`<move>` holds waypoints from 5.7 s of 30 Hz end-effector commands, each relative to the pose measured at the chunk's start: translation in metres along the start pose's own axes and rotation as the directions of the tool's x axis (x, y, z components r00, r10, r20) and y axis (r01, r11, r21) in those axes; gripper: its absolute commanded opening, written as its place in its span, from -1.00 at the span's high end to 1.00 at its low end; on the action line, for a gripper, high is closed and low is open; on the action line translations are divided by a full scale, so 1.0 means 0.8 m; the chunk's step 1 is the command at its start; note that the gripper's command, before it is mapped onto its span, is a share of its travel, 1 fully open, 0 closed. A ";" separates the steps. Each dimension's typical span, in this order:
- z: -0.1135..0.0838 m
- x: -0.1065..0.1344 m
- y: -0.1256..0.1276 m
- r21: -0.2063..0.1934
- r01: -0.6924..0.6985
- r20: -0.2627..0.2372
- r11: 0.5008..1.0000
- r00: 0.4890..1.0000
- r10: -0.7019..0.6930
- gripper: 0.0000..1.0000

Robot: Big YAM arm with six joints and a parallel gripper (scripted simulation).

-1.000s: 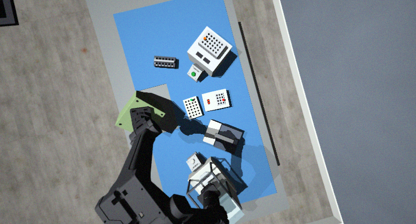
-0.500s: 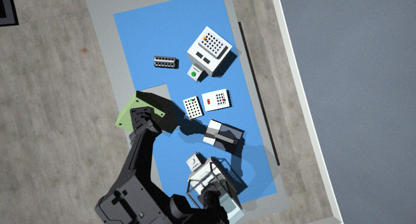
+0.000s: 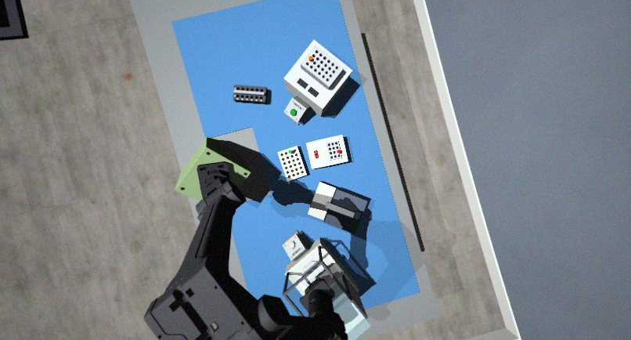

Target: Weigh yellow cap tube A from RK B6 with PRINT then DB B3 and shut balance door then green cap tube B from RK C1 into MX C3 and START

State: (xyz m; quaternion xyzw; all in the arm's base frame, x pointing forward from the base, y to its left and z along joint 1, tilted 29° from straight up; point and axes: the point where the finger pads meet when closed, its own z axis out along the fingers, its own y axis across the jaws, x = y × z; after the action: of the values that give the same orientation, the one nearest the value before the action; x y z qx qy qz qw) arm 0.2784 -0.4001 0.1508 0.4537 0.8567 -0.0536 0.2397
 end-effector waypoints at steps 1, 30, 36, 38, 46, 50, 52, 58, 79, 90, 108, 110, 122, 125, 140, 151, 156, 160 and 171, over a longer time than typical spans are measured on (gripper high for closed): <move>-0.008 -0.015 0.002 0.000 0.001 0.029 1.000 1.000 -0.001 0.82; -0.008 -0.015 0.002 0.000 0.001 0.029 1.000 1.000 -0.001 0.82; 0.007 -0.004 0.007 -0.004 -0.003 0.008 1.000 1.000 0.003 0.82; 0.011 0.000 0.007 -0.004 -0.003 0.000 1.000 1.000 0.003 0.82; 0.014 0.001 0.007 -0.005 -0.004 -0.002 1.000 1.000 0.003 0.82; 0.014 0.001 0.007 -0.005 -0.004 -0.002 1.000 1.000 0.003 0.82; 0.014 0.001 0.007 -0.005 -0.004 -0.002 1.000 1.000 0.003 0.82; 0.014 0.001 0.007 -0.005 -0.004 -0.002 1.000 1.000 0.003 0.82; 0.014 0.001 0.007 -0.005 -0.004 -0.002 1.000 1.000 0.003 0.82; 0.014 0.001 0.007 -0.004 -0.004 -0.002 1.000 1.000 0.003 0.82; 0.014 0.001 0.007 -0.004 -0.004 -0.002 1.000 1.000 0.003 0.82; 0.014 0.001 0.007 -0.004 -0.004 -0.002 1.000 1.000 0.003 0.82; 0.014 0.001 0.007 -0.004 -0.004 -0.002 1.000 1.000 0.003 0.82; 0.014 0.001 0.007 -0.004 -0.004 -0.002 1.000 1.000 0.003 0.82; -0.007 -0.015 0.002 0.000 0.001 0.029 1.000 1.000 -0.001 0.28; -0.007 -0.015 0.002 0.000 0.001 0.029 1.000 1.000 -0.001 0.28; -0.007 -0.015 0.002 0.000 0.001 0.029 1.000 1.000 -0.001 0.28; -0.007 -0.015 0.002 0.000 0.001 0.029 1.000 1.000 -0.001 0.28; -0.007 -0.015 0.002 0.000 0.001 0.029 1.000 1.000 -0.001 0.28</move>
State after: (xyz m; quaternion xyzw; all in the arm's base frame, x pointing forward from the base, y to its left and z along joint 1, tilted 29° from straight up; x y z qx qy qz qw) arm 0.2794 -0.4013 0.1504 0.4535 0.8562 -0.0547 0.2414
